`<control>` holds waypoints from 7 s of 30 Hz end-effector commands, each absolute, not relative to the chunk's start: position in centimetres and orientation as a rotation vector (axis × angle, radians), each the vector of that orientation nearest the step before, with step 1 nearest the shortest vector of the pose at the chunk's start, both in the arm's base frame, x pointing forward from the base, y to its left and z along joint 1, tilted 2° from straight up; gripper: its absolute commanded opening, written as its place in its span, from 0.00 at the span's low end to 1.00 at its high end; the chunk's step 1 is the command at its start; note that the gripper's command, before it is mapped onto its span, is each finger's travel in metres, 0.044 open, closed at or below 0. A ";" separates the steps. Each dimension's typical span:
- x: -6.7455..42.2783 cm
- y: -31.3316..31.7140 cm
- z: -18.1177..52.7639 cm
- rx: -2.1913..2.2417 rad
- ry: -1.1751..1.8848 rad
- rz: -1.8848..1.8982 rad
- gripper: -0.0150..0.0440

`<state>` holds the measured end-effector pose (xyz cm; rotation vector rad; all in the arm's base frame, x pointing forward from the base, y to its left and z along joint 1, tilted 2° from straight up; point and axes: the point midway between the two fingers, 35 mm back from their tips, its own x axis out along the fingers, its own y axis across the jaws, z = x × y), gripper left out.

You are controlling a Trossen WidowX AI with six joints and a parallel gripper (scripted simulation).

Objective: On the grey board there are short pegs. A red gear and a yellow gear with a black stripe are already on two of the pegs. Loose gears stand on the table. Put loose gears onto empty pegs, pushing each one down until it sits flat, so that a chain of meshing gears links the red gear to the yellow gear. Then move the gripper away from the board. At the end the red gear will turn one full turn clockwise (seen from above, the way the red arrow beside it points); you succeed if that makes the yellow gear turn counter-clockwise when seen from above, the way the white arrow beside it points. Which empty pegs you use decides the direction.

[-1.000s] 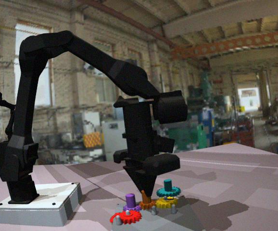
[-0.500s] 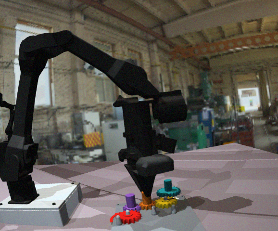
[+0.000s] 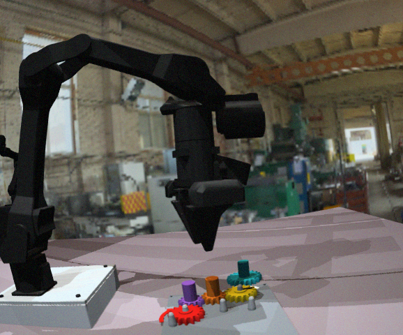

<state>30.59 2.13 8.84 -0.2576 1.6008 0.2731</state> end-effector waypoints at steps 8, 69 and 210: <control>30.7 2.1 11.3 -0.260 1.572 0.269 1.00; 20.0 24.6 16.1 -0.245 1.577 0.285 1.00; 20.0 24.6 16.1 -0.245 1.577 0.285 1.00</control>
